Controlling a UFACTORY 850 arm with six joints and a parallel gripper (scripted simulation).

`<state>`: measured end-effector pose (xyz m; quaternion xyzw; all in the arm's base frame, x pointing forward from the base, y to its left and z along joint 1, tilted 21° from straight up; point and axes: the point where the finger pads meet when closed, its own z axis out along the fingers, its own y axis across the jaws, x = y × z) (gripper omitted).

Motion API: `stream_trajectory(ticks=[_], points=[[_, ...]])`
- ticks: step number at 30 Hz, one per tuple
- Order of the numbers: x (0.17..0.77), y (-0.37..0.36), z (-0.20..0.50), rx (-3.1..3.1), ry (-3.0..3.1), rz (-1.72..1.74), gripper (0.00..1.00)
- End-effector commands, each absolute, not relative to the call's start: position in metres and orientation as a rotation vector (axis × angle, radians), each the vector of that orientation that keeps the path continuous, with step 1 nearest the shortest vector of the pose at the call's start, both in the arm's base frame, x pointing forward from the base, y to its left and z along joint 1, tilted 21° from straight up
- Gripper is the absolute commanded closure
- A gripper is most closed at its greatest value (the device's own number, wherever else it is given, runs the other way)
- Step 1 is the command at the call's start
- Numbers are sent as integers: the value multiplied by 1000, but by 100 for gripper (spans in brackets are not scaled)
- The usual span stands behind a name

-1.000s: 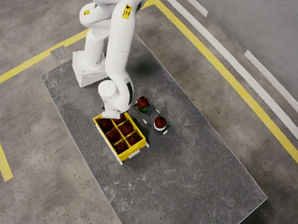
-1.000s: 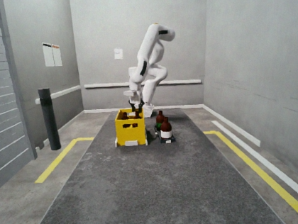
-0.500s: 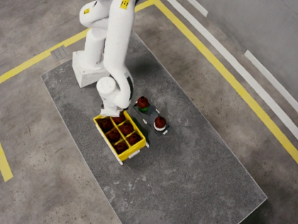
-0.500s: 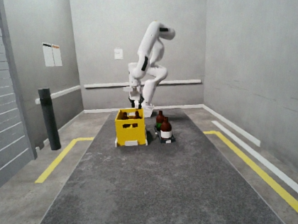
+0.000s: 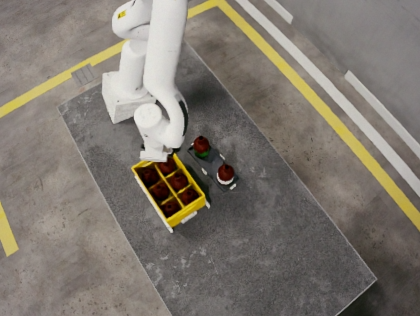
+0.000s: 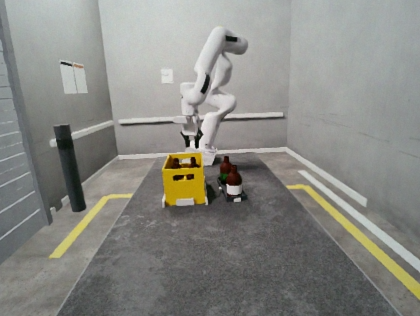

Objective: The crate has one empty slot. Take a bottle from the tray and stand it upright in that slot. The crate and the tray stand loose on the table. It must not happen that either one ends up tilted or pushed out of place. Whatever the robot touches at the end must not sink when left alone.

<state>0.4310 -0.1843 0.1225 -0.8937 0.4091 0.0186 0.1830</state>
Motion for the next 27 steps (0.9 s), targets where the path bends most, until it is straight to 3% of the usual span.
stream_trajectory(ticks=[1,12,13,27], points=[[431,-187,129,-2522,1154,51,35],[431,-188,132,-2522,1154,51,35],[431,-188,132,-2522,1154,51,100],[431,-188,132,-2522,1154,51,100]])
